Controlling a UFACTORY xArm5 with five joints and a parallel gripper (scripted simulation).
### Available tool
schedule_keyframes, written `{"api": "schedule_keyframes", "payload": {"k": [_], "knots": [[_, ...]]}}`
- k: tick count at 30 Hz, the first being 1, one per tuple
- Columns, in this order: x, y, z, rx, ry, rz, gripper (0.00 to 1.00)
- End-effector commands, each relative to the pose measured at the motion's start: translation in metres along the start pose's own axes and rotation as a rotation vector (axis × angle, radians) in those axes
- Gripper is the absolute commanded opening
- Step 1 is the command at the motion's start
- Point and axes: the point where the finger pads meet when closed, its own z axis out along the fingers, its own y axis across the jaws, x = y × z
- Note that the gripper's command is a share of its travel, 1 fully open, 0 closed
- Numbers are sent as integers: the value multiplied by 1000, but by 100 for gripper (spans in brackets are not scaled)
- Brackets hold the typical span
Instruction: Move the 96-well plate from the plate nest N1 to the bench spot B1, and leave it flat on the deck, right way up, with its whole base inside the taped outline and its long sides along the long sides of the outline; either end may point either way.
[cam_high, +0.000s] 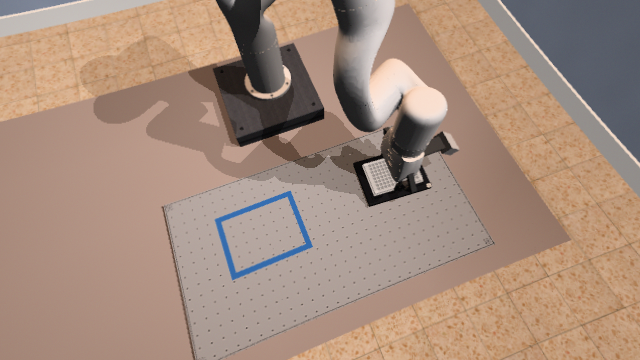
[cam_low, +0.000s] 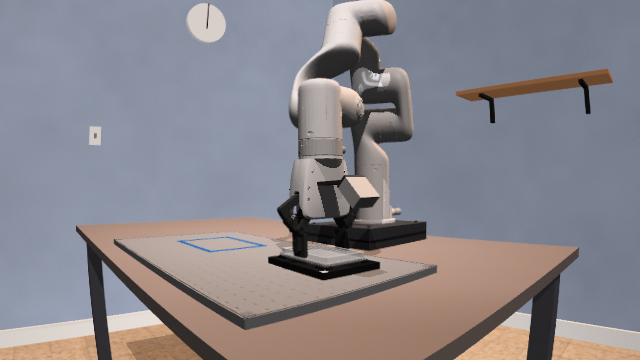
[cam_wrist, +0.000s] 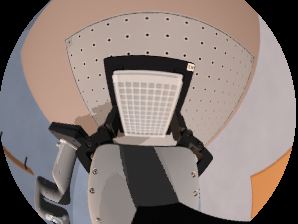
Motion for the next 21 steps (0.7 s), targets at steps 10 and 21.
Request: {"api": "schedule_keyframes", "payload": {"k": [10, 21], "knots": [[1, 1, -8, -3, 2, 0, 0], [1, 1, -14, -3, 2, 0, 0]]}}
